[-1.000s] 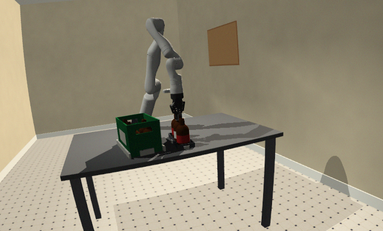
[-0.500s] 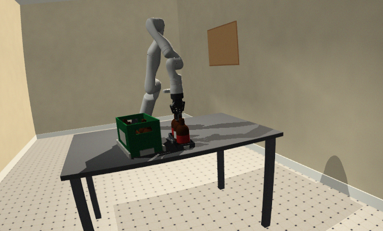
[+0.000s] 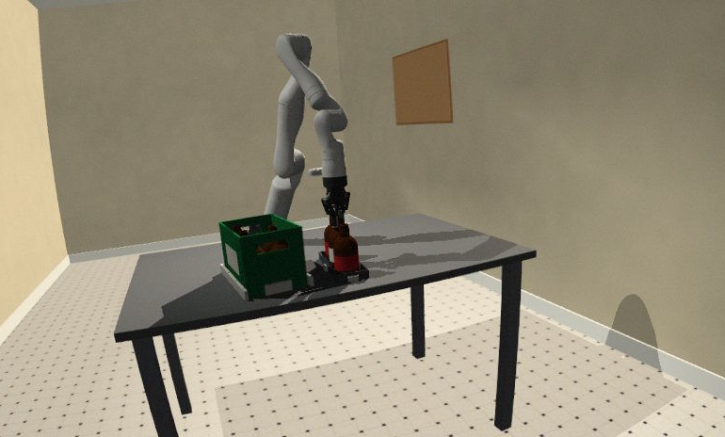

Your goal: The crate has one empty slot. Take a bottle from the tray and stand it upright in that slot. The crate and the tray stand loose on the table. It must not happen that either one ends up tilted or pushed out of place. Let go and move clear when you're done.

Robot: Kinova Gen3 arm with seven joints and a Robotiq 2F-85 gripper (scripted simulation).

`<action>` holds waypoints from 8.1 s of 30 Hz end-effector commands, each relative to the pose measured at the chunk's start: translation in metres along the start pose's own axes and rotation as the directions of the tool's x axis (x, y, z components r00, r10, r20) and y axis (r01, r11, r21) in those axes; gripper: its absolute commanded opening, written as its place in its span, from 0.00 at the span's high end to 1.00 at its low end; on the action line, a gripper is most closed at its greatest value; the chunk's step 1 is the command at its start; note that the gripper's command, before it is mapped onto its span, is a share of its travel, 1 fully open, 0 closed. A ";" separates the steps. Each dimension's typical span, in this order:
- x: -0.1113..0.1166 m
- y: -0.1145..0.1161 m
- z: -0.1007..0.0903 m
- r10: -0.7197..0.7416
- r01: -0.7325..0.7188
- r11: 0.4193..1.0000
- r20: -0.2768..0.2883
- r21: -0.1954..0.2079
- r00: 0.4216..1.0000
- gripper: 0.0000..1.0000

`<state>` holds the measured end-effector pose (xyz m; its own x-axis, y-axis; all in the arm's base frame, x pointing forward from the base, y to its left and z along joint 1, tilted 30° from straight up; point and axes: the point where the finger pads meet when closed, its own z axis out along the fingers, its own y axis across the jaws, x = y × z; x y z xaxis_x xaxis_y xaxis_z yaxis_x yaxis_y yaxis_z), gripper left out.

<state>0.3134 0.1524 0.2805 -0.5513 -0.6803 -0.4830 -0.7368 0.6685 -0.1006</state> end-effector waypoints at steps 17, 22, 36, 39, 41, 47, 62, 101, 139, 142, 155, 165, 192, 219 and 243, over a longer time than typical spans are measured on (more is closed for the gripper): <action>-0.002 -0.001 -0.014 0.000 0.000 1.000 0.003 0.000 1.000 1.00; -0.002 -0.001 -0.017 0.000 0.000 1.000 0.003 0.001 1.000 1.00; -0.003 -0.002 -0.033 0.000 0.000 1.000 0.003 0.000 1.000 1.00; -0.003 -0.002 -0.034 0.000 0.000 1.000 0.003 0.000 1.000 1.00; -0.003 -0.002 -0.035 0.000 0.000 1.000 0.003 0.001 1.000 1.00; -0.003 -0.002 -0.038 0.000 0.000 1.000 0.003 0.000 1.000 1.00; -0.003 -0.002 -0.039 0.000 0.000 1.000 0.003 0.001 1.000 1.00; -0.003 -0.002 -0.040 0.000 0.000 1.000 0.003 0.000 1.000 1.00; -0.003 -0.002 -0.073 0.000 0.000 1.000 0.003 0.000 1.000 1.00; -0.003 -0.002 -0.074 0.000 0.000 1.000 0.003 0.000 1.000 1.00; -0.003 -0.002 -0.080 0.000 0.000 1.000 0.003 0.001 1.000 1.00; -0.003 -0.002 -0.080 0.000 0.000 1.000 0.003 0.001 1.000 1.00; -0.003 -0.002 -0.080 0.000 0.000 1.000 0.003 0.001 1.000 1.00; -0.003 -0.002 -0.090 0.000 0.000 1.000 0.003 0.001 1.000 1.00; -0.003 -0.002 -0.113 0.000 0.000 1.000 0.003 0.001 1.000 1.00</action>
<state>0.2723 0.1196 0.3780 -0.5515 -0.6811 -0.4817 -0.7372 0.6681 -0.1006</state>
